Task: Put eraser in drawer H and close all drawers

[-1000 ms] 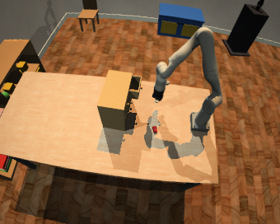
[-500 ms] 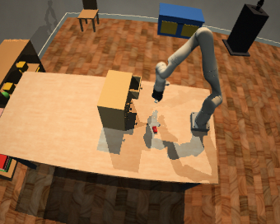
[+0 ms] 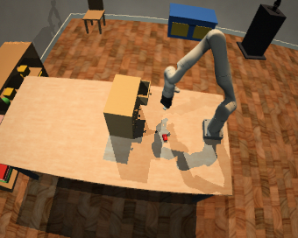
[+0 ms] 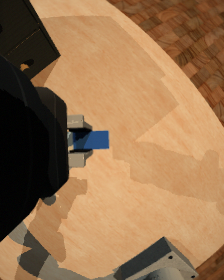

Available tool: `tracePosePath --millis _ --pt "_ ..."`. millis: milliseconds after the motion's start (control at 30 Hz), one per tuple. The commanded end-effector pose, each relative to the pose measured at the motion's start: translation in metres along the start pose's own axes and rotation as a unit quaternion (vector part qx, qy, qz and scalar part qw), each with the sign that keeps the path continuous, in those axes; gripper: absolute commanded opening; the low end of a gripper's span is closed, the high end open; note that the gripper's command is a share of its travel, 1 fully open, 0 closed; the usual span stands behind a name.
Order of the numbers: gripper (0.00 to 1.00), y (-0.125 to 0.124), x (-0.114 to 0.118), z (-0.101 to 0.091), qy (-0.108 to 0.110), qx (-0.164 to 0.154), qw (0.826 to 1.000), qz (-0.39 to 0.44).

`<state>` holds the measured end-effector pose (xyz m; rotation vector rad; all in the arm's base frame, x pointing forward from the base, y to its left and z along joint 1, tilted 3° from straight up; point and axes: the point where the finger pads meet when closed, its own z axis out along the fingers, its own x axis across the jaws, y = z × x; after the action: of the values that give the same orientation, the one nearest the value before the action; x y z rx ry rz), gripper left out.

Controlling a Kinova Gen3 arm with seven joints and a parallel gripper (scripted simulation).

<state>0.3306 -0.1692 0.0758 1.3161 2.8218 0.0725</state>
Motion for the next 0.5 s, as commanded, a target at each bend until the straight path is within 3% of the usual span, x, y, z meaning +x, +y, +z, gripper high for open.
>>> tracePosePath --millis 0,467 --pt "0.45 0.005 0.000 -0.001 -0.002 0.000 1.000 0.013" --pt "0.45 0.019 0.001 -0.001 -0.002 0.000 0.991 0.130"
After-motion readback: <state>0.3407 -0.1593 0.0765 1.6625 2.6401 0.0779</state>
